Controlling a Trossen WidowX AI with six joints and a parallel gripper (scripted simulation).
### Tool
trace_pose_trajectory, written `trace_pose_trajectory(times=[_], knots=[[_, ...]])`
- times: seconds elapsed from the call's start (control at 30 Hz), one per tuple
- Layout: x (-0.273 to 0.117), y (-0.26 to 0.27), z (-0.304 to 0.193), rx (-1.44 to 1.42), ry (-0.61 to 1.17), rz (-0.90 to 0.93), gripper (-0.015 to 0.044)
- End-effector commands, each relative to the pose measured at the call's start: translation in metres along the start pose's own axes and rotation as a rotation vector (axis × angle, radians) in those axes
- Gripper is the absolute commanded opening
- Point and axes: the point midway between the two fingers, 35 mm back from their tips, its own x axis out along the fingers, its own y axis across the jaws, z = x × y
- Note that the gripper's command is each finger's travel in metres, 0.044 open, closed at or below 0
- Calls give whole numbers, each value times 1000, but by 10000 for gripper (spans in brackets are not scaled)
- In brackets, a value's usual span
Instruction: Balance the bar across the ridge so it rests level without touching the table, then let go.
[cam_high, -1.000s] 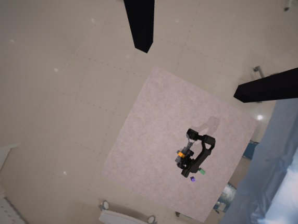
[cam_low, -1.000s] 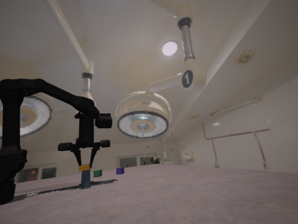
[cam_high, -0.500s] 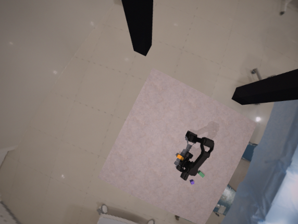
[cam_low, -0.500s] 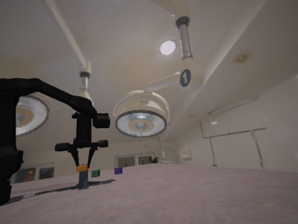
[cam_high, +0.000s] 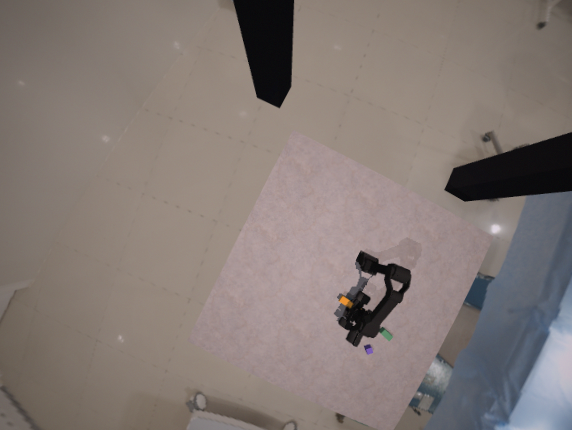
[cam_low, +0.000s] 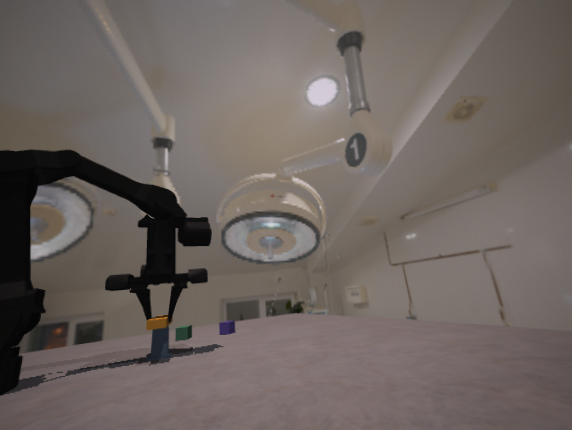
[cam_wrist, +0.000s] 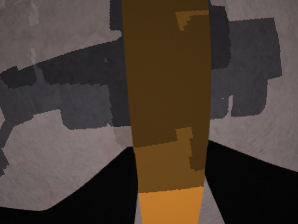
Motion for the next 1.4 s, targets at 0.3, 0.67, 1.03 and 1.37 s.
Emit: trace_pose_trajectory(times=[0.3, 0.67, 1.03, 1.37], knots=[[0, 0, 0, 0, 0, 0, 26], [0, 0, 0, 0, 0, 0, 167], [0, 0, 0, 0, 0, 0, 168], [0, 0, 0, 0, 0, 0, 170]])
